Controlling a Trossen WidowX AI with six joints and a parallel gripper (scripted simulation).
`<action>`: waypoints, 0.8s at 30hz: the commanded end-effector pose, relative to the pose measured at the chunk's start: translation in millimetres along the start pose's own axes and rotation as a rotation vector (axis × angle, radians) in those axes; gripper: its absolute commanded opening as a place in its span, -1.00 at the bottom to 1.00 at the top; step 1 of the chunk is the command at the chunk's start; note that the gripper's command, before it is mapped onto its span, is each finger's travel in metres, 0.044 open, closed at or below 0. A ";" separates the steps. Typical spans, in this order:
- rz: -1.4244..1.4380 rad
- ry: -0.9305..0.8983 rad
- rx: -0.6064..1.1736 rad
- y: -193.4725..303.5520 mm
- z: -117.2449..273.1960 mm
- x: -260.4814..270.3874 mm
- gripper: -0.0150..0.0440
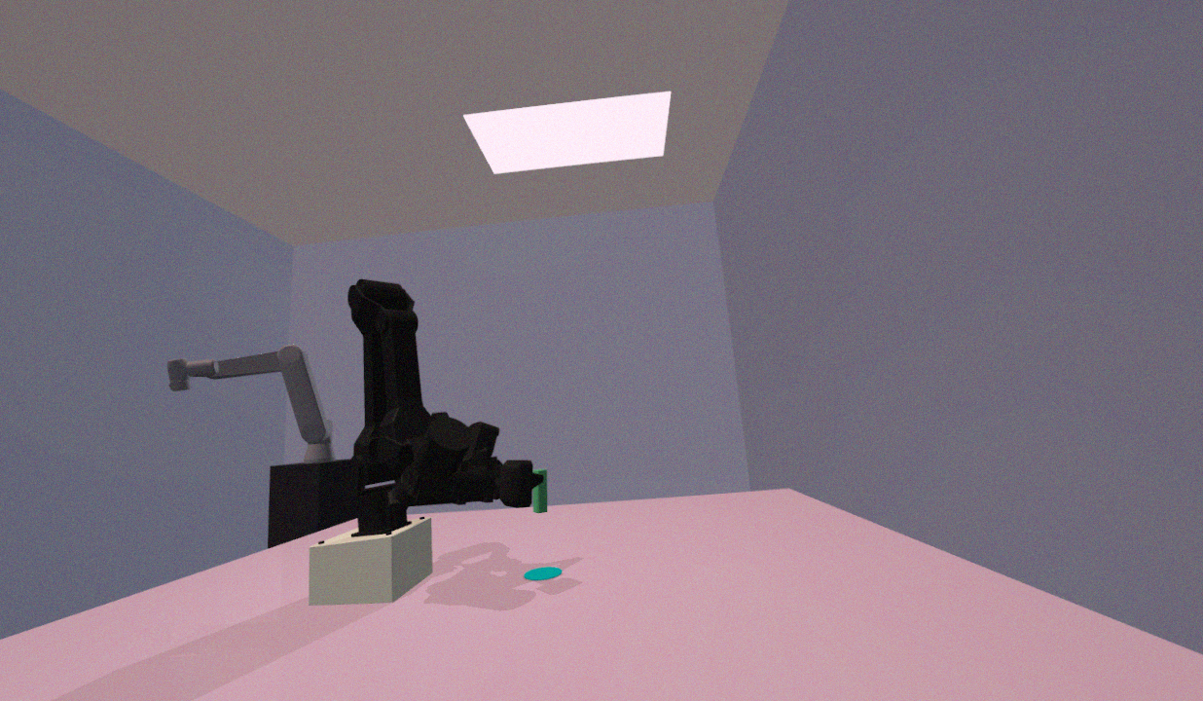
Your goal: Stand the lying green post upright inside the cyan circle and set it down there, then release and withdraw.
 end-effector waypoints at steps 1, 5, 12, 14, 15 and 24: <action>0.008 -0.003 -0.004 4.5 -0.6 -1.1 -0.42; 0.008 -0.003 -0.004 10.6 -1.3 -2.3 -0.42; 0.008 -0.003 -0.004 21.7 -2.4 -3.4 -0.42; 0.007 -0.003 -0.004 24.9 -2.7 -3.5 -0.42; 0.007 -0.003 -0.004 26.5 -2.8 -3.6 -0.42; 0.007 -0.003 -0.004 41.2 -4.0 -2.8 -0.42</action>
Point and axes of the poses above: the point midway between the two fingers, 35 mm back from their tips, its own z axis back along the fingers, its own x axis across the jaws, y = z × x, the point moved 4 cm from there along z, back along the fingers, and after that the axes turned 1 degree about -z, right-handed, at the moved point
